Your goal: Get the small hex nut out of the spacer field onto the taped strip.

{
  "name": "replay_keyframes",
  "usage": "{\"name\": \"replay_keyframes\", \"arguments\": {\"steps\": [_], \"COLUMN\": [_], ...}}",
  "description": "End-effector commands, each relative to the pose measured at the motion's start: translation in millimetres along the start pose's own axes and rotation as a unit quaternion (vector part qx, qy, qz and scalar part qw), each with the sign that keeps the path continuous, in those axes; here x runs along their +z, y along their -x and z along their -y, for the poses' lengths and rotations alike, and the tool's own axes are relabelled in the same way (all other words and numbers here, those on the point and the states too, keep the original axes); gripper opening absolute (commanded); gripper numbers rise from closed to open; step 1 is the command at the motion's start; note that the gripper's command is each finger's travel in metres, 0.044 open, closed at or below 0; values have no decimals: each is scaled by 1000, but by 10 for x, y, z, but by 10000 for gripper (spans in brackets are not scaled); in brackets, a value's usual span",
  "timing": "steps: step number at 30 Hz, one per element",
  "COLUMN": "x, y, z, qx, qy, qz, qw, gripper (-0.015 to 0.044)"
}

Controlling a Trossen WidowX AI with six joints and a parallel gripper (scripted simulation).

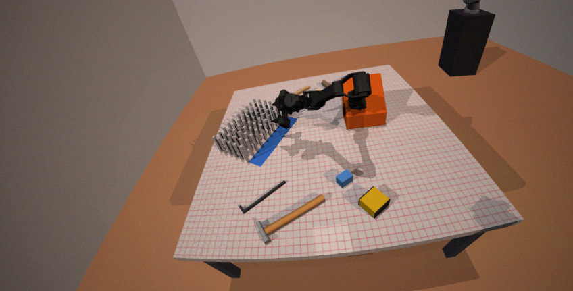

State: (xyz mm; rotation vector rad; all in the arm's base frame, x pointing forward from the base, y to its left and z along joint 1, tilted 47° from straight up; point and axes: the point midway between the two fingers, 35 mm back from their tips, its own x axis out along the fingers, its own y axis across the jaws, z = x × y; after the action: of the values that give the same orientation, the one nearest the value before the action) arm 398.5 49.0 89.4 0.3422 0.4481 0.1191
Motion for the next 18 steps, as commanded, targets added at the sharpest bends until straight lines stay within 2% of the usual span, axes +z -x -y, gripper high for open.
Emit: {"name": "replay_keyframes", "arguments": {"steps": [1, 18], "x": [-38, -38], "y": [-2, -2], "z": [-9, -9], "qx": [-1, -1], "qy": [4, 4], "qz": [-4, -4], "qw": [1000, 1000], "gripper": [440, 440]}}
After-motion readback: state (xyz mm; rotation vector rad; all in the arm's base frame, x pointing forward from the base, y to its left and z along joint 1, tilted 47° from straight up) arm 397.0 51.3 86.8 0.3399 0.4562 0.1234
